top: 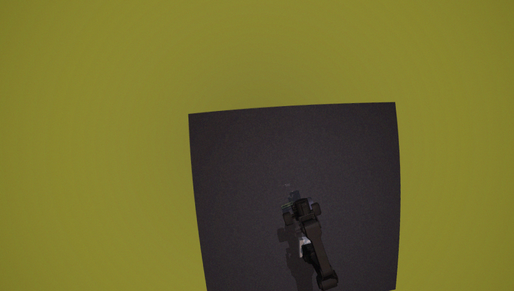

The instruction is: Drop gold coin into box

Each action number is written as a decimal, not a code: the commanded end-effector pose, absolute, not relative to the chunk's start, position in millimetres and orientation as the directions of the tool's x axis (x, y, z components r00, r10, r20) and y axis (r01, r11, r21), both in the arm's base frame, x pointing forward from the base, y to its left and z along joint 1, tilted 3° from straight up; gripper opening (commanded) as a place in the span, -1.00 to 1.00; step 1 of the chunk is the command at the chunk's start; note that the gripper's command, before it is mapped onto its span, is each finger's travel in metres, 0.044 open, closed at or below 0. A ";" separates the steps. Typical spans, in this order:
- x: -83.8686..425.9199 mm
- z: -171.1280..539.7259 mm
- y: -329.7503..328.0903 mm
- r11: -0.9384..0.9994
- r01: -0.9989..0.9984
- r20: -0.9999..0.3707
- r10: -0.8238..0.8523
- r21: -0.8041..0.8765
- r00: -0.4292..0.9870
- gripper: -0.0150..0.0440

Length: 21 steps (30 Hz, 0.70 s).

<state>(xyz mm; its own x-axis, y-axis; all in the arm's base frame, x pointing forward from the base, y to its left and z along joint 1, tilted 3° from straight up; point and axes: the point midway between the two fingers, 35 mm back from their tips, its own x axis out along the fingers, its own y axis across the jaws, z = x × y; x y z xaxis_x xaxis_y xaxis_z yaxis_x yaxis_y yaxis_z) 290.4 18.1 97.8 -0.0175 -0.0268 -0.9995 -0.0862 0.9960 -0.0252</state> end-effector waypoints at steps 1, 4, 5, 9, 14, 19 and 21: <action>285.0 98.8 6.2 0.996 -0.088 -0.999 -0.034 -0.032 -0.014 -0.49; 281.9 99.0 -0.9 0.996 -0.088 -0.999 -0.034 -0.033 -0.015 -0.49; 280.8 99.1 -3.2 0.996 -0.088 -0.999 -0.035 -0.033 -0.015 -0.49; 276.2 99.4 -12.4 0.996 -0.088 -0.999 -0.035 -0.034 -0.015 -0.49; 270.1 99.6 -23.4 0.995 -0.088 -0.999 -0.036 -0.035 -0.016 -0.49; 263.5 99.6 -34.0 0.995 -0.088 -0.999 -0.037 -0.036 -0.016 -0.49; 260.8 99.6 -38.1 0.995 -0.088 -0.999 -0.038 -0.036 -0.016 -0.49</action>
<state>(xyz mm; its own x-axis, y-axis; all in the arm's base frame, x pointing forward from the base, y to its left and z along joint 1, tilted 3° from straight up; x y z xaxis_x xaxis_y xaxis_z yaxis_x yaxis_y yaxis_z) 266.6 -30.0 99.3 -0.0191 -0.0305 -0.9994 -0.0861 0.9959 -0.0288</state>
